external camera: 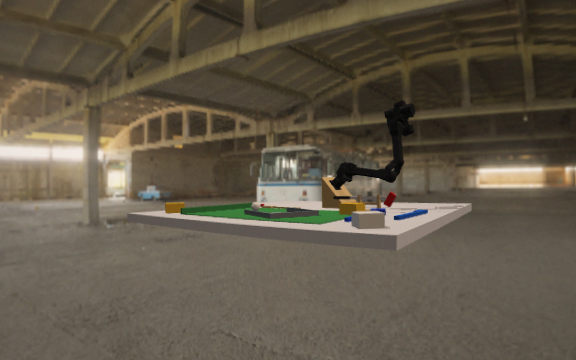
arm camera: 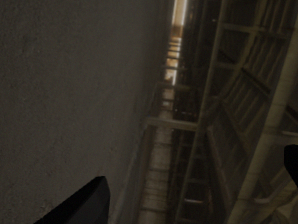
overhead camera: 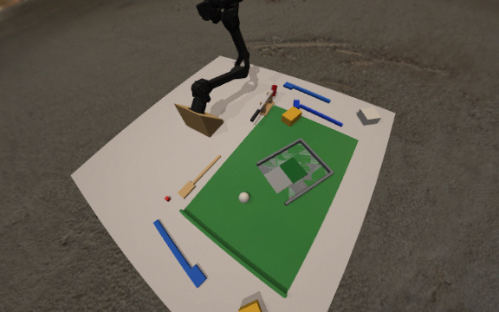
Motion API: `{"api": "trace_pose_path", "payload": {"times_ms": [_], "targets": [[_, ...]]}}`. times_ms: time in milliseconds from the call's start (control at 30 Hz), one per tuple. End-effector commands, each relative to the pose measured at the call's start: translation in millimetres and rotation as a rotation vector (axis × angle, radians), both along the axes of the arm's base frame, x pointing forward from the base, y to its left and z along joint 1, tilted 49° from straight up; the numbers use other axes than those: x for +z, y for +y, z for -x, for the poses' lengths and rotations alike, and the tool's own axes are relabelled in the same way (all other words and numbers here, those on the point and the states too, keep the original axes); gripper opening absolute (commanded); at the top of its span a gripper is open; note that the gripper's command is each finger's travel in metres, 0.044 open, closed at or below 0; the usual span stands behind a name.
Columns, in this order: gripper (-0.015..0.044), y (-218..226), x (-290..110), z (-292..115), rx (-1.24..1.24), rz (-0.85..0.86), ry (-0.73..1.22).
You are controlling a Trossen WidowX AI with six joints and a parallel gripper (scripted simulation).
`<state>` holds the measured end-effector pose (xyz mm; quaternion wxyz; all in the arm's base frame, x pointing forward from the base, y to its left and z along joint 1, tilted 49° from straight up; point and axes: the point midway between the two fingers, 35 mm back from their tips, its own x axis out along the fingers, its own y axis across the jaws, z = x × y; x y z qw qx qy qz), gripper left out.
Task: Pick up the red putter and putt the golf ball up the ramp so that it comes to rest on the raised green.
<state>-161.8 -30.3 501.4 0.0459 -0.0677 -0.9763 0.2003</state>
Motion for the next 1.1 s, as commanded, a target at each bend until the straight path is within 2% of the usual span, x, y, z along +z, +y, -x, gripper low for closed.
{"api": "trace_pose_path", "payload": {"times_ms": [0, 67, 267, 467, 567, 733, 900, 967, 1067], "targets": [[0.0426, -1.5, 0.2, 0.2, 0.006, -0.011, 0.003], [0.044, -16.0, 1.4, 1.8, 0.054, -0.116, 0.02], [0.044, -111.4, -11.9, -8.2, 0.325, -0.795, 0.114], [0.044, -195.4, -41.6, -48.3, 0.556, -1.4, 0.364], [0.044, -225.0, -58.5, -72.9, 0.635, -1.632, 0.52], [0.044, -263.2, -91.6, -118.9, 0.724, -1.985, 0.838], [0.044, -287.8, -130.5, -170.4, 0.755, -2.28, 1.251], [0.044, -293.2, -147.0, -191.9, 0.748, -2.369, 1.444], [0.044, -292.6, -167.3, -221.7, 0.859, -2.347, 1.599]]}}
